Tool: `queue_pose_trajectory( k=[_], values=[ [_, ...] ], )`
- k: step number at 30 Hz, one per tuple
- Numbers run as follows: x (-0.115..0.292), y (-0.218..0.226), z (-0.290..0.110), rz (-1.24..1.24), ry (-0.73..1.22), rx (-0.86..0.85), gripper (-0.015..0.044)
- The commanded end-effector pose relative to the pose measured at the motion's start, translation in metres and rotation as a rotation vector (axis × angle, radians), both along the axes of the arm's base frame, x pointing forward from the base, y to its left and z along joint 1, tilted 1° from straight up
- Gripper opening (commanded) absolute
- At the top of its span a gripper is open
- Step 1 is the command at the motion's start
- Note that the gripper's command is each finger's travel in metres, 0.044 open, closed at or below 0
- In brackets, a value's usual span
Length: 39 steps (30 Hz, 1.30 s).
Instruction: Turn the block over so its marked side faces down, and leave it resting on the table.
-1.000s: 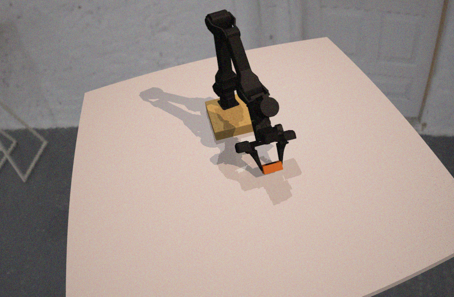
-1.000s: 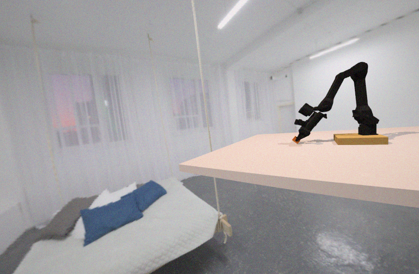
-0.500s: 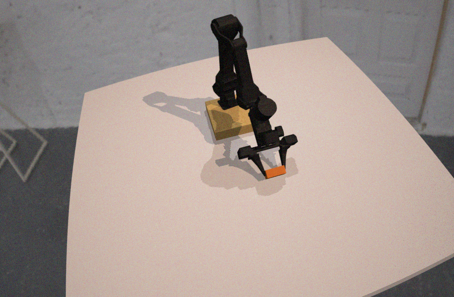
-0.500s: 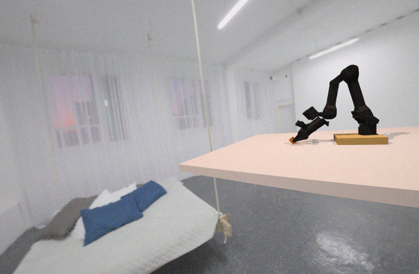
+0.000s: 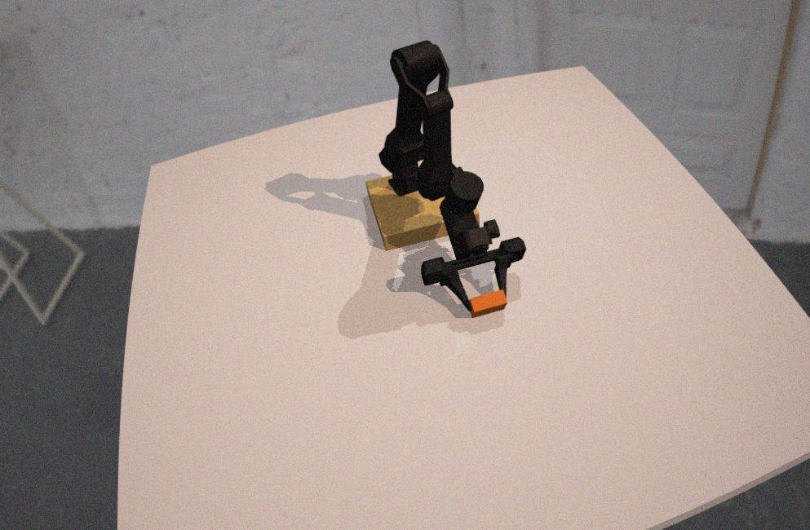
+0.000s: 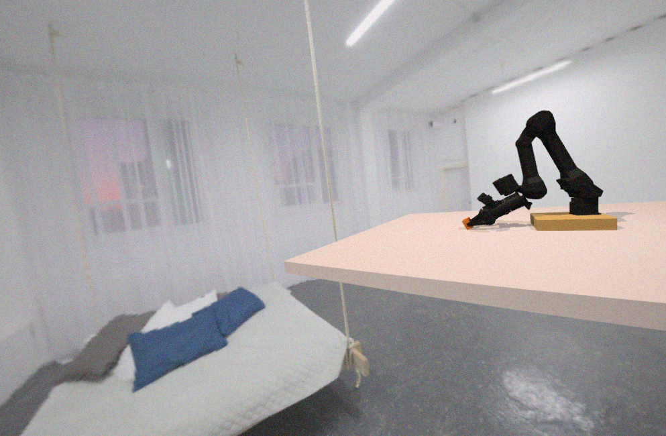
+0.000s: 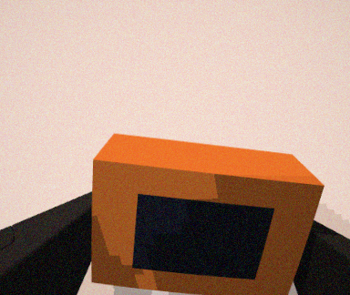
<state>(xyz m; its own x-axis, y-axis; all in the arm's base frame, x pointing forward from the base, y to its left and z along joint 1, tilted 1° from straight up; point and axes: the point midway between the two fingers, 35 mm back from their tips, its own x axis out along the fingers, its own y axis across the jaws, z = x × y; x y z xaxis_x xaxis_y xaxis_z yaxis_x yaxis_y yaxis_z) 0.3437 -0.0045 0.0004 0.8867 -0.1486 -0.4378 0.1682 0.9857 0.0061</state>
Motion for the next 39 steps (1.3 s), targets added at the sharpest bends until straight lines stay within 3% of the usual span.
queue_pose_trajectory(
  k=[1, 25, 39],
  values=[
    [-0.0109, -0.0012, -0.0017, -0.003, -0.032, -0.014, 0.0],
    [-0.017, -0.0017, 0.0055, -0.007, -0.099, -0.022, 0.0],
    [-0.017, -0.0017, 0.0055, -0.007, -0.099, -0.022, 0.0368]
  ],
)
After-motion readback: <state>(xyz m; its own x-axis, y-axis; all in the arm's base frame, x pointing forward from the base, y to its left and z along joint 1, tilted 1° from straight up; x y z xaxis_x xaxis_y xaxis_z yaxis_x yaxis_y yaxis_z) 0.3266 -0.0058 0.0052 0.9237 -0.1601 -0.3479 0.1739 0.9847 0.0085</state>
